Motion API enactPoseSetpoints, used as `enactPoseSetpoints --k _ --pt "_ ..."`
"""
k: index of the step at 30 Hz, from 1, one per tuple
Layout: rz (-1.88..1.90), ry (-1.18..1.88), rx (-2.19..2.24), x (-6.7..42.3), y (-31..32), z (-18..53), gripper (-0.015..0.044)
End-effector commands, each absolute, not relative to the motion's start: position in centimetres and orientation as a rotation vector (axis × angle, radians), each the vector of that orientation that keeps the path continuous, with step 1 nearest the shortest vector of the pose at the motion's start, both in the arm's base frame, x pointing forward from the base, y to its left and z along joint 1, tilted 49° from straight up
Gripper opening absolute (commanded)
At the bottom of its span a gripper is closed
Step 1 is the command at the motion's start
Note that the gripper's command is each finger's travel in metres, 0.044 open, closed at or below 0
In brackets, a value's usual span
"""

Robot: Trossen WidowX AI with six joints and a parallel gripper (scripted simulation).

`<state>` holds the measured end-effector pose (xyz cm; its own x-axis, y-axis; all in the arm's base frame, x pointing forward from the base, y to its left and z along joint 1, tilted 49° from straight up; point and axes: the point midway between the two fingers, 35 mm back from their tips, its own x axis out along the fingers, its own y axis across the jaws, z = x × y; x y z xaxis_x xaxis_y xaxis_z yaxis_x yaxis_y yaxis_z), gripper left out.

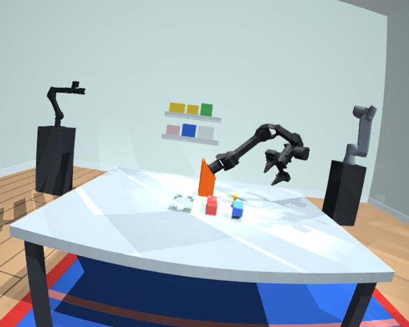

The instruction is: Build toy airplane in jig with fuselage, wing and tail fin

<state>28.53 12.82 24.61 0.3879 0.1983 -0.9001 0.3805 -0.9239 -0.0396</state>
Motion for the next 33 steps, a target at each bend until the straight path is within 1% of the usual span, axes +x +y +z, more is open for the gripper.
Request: enactPoseSetpoints --k 1,2,4,7,9,12,14,17,19,21,23,25,27,29,31,33 --pt "-1.564 0.520 2.468 28.5 12.8 24.6 0.0426" --pt "-1.584 0.508 2.479 28.6 12.7 24.4 0.0440" --pt "-1.752 0.403 2.556 29.1 12.2 22.9 0.0440" --pt "-2.150 0.085 2.690 30.1 10.6 19.6 0.0440" --pt "-2.419 -0.197 2.730 30.5 9.5 17.5 0.0440" --pt "-2.811 -0.739 2.677 30.8 7.8 14.4 0.0440" --pt "-3.044 -1.187 2.537 30.7 6.6 12.5 0.0440" --pt "-3.290 -1.955 2.116 30.5 4.9 10.0 0.0440" --pt "-3.341 -2.372 1.788 30.2 4.1 8.8 0.0440" --pt "-3.322 -2.793 1.368 29.9 3.3 7.6 0.0440" --pt "-3.214 -3.191 0.857 29.5 2.5 6.5 0.0440" --pt "-3.007 -3.527 0.274 29.1 1.8 5.5 0.0440" --pt "-2.705 -3.764 -0.342 28.7 1.0 4.5 0.0440" --pt "-2.326 -3.880 -0.947 28.2 0.4 3.6 0.0440" --pt "-1.899 -3.869 -1.503 27.7 -0.3 2.7 0.0440" --pt "-1.695 -3.825 -1.734 27.4 -0.6 2.4 0.0440"
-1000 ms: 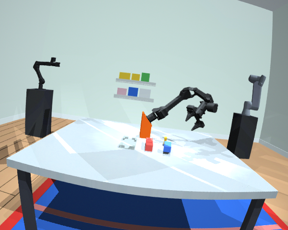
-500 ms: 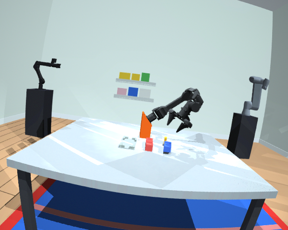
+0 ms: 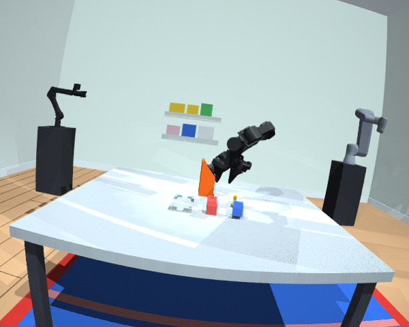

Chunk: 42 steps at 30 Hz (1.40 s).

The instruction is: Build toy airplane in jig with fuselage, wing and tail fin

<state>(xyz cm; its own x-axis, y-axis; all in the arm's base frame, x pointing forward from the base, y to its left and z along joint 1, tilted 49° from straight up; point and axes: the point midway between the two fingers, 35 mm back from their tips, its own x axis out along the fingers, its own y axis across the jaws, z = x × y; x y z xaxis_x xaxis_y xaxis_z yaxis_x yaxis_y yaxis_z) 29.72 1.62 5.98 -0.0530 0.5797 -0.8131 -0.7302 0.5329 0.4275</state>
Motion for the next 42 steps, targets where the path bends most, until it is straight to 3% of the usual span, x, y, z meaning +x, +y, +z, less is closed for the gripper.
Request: enactPoseSetpoints --k 1,42 --pt "0.649 1.485 0.685 27.4 -0.6 2.3 0.0440" --pt "0.651 1.484 0.687 27.4 6.3 -3.7 0.0440"
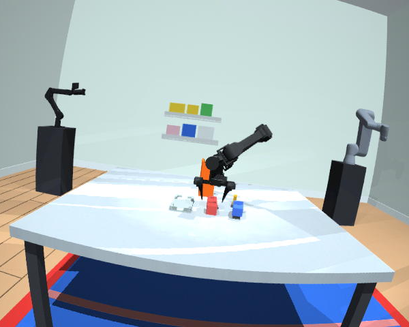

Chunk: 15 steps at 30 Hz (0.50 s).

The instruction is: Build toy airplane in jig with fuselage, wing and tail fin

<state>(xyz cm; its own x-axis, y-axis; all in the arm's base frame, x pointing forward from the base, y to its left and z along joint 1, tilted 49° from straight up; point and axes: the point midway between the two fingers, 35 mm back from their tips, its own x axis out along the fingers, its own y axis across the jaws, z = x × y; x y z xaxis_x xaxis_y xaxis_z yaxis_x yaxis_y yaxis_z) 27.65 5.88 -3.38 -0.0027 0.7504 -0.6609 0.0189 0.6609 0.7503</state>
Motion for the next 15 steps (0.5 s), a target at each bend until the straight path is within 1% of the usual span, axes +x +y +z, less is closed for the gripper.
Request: enactPoseSetpoints --k 1,15 --pt "0.651 1.484 0.687 27.4 6.4 -3.8 0.0440" --pt "0.654 1.484 0.690 27.3 8.2 -5.2 0.0440"
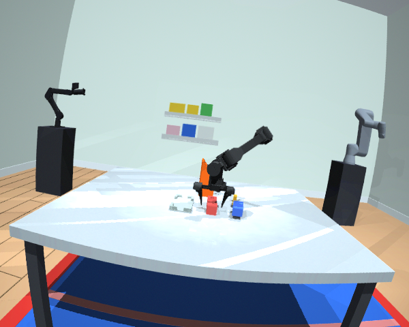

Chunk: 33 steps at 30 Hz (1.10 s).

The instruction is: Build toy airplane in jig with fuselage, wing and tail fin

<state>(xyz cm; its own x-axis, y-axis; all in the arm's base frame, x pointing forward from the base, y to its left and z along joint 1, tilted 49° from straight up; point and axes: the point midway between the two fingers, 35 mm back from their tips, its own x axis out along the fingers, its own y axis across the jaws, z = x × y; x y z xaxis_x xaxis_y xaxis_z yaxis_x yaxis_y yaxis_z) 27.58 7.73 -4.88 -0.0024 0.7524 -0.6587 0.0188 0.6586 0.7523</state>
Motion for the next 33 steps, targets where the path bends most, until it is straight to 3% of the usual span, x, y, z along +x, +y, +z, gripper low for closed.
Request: enactPoseSetpoints --k 1,3,12,19,25,33 --pt "0.654 1.484 0.690 27.3 8.3 -5.2 0.0440" --pt "0.654 1.484 0.690 27.2 8.3 -5.3 0.0440" --pt "0.654 1.484 0.690 27.2 8.3 -5.3 0.0204" --pt "0.654 1.484 0.690 27.2 8.3 -5.3 0.0157" --pt "0.650 1.484 0.687 27.5 7.5 -4.8 0.0000" --pt "0.641 1.484 0.682 27.9 5.6 -3.5 0.0000"
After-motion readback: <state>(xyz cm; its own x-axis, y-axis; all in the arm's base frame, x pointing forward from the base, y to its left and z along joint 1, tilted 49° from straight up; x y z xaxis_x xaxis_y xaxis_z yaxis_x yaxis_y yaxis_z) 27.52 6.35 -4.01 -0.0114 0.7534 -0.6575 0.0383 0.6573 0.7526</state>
